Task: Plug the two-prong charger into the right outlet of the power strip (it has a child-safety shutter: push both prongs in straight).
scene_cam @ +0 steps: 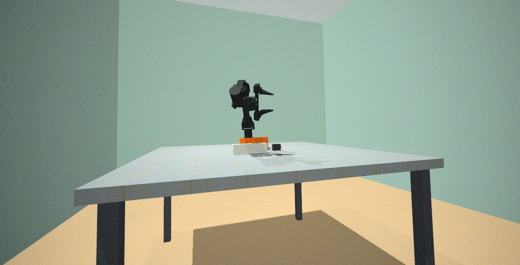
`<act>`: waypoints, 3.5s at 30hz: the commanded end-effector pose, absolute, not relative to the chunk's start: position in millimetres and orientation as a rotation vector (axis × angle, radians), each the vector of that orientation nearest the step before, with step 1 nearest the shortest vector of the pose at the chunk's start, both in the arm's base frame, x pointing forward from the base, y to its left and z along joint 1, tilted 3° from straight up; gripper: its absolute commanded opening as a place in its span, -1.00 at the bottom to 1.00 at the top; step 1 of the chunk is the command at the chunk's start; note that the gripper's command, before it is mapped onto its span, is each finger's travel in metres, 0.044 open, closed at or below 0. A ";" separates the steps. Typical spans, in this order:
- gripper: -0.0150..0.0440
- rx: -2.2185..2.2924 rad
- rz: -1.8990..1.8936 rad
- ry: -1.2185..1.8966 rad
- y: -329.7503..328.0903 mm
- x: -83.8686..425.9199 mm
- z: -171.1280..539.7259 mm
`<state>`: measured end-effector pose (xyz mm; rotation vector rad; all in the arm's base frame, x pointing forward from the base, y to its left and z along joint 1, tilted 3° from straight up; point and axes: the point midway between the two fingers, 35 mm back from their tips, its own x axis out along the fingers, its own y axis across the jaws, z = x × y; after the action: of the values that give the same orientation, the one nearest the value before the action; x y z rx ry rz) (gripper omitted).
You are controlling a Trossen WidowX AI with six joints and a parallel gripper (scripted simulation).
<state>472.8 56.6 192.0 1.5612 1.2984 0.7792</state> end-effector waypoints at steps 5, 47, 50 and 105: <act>1.00 1.461 0.766 1.294 73.5 467.5 181.5; 1.00 -0.027 0.921 1.319 185.2 331.1 63.8; 1.00 -0.147 0.951 1.317 186.1 319.0 57.4; 1.00 -1.400 1.318 1.200 160.2 214.3 -5.5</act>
<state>216.8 163.0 3.3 -1.3894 1.1820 1.3095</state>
